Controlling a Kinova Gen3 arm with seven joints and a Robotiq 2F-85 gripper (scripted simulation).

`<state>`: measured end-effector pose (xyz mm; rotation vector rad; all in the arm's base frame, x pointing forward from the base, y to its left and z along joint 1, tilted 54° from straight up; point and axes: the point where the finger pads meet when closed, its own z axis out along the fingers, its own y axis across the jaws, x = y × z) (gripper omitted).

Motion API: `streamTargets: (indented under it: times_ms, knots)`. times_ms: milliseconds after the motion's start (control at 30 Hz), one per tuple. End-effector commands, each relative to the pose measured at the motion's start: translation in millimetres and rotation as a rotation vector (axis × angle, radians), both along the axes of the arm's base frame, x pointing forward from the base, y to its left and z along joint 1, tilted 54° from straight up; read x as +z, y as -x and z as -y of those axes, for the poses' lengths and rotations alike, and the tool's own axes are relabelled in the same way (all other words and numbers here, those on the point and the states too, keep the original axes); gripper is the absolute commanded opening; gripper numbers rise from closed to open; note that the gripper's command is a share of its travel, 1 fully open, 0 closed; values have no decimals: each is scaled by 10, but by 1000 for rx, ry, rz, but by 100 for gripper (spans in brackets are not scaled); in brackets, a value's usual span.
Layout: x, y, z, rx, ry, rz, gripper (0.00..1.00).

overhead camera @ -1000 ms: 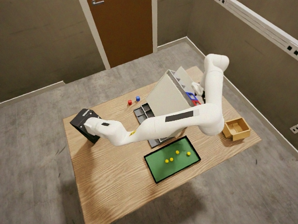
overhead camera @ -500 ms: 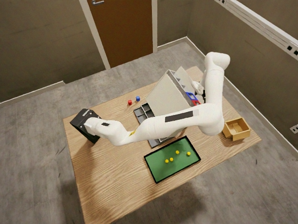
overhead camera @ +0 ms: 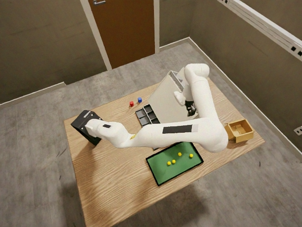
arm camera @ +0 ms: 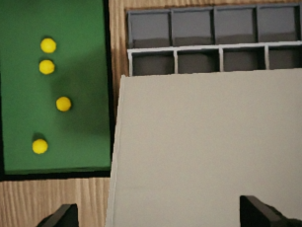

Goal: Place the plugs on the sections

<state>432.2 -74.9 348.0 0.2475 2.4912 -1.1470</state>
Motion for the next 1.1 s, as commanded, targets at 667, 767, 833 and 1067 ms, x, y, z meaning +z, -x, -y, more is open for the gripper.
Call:
streamTargets:
  times_ms: [667, 767, 833, 1067]
  knots:
    - [-903, 493, -177, 14, 0, 15, 100]
    - [-1200, 565, -225, 14, 0, 15, 100]
    - [-1440, 619, -260, 14, 0, 15, 100]
    - [-1595, 648, -285, 14, 0, 15, 100]
